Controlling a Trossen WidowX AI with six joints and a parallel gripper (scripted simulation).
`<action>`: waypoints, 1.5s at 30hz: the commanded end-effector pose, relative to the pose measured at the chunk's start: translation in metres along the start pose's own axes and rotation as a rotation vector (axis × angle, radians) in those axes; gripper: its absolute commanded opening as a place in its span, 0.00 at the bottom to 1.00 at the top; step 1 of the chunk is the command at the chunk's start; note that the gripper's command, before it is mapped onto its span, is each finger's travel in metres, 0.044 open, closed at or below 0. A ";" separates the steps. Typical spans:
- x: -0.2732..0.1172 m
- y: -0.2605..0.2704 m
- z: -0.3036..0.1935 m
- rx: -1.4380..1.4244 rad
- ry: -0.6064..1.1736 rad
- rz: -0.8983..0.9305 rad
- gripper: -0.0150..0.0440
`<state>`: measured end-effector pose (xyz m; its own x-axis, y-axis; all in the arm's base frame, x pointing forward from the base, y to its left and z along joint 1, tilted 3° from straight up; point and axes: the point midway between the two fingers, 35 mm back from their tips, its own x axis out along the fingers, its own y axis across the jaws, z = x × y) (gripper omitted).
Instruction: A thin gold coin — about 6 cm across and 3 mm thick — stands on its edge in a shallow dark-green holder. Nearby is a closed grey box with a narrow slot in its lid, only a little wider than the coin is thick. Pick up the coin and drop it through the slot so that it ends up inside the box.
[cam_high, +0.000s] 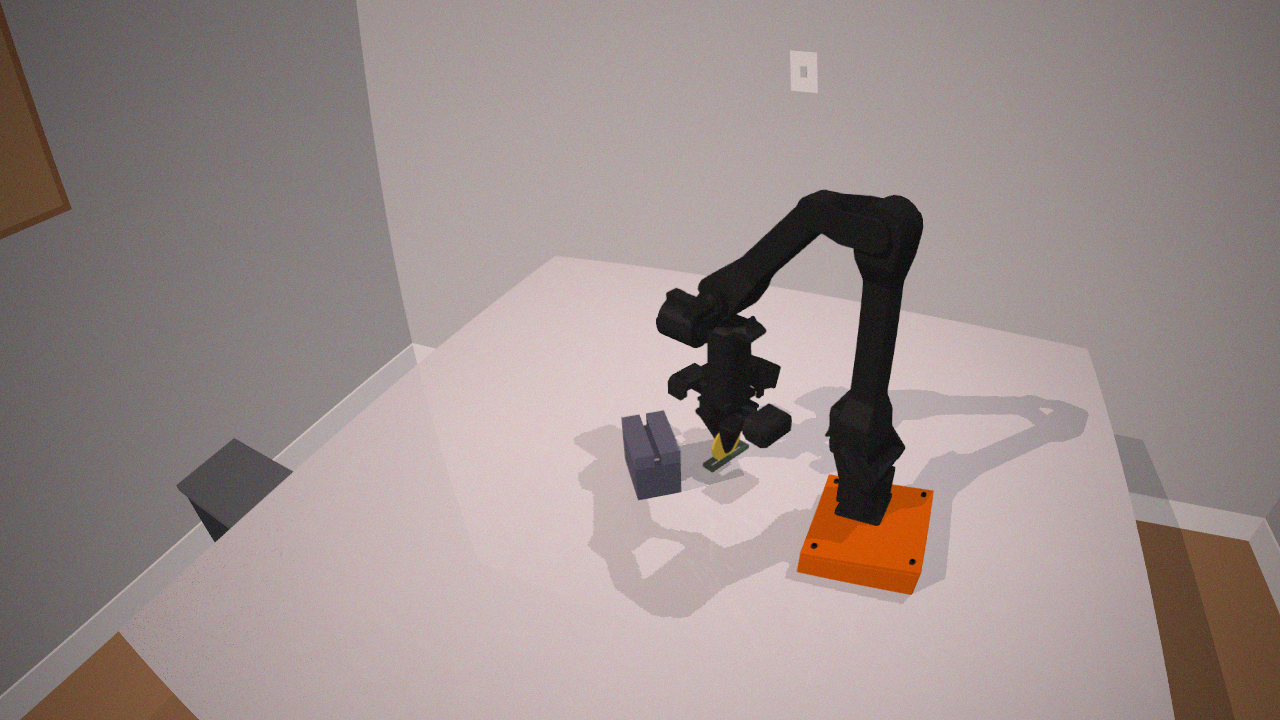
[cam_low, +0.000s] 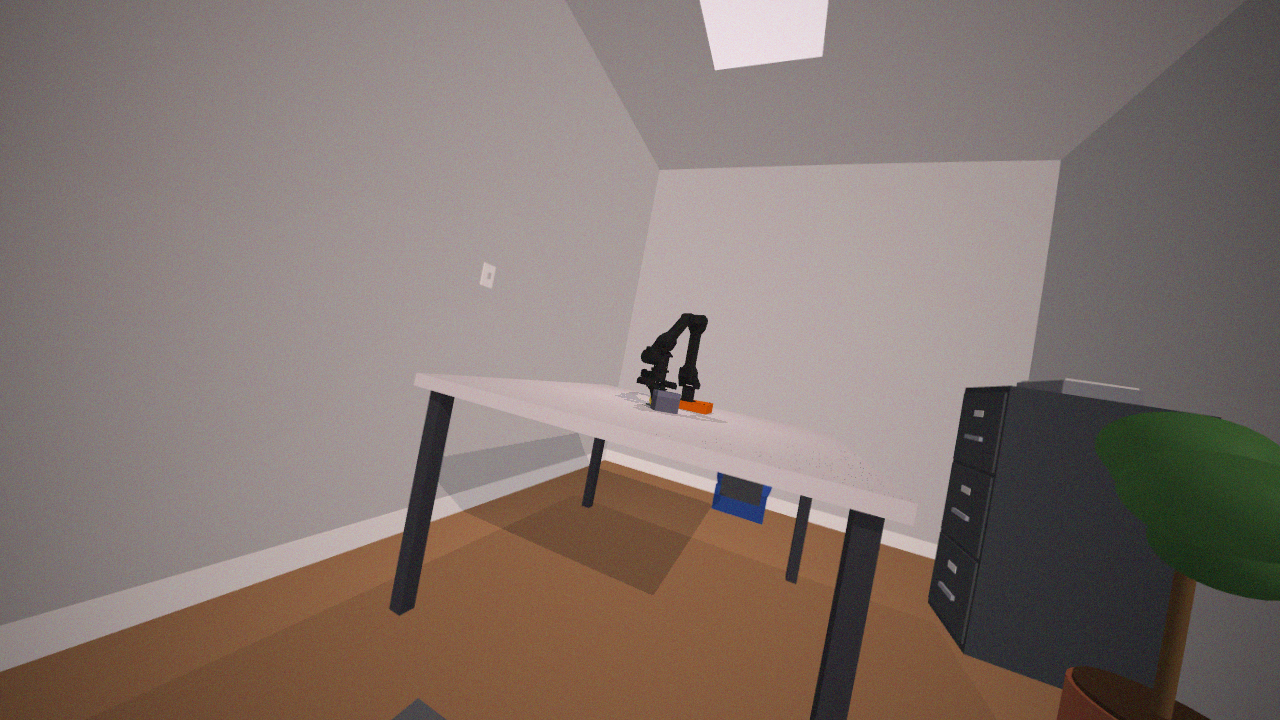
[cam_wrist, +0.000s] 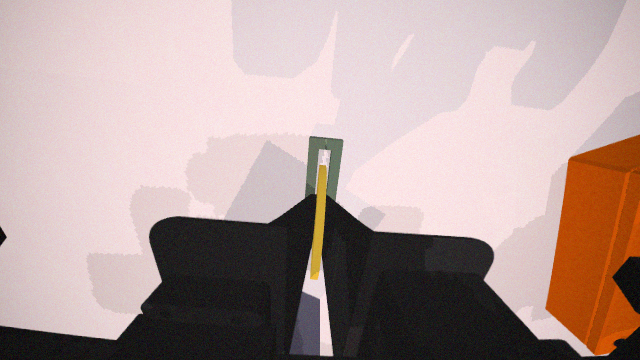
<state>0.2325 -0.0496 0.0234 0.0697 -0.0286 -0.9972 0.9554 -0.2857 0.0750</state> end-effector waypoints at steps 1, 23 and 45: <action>0.000 0.000 -0.001 0.001 0.004 0.001 0.25; -0.041 0.010 0.000 -0.011 -0.002 0.025 0.25; -0.094 0.001 -0.001 0.003 0.005 -0.003 0.25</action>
<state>0.2263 -0.0477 0.1067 0.0537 -0.0268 -0.9982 0.9570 -0.2841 0.0591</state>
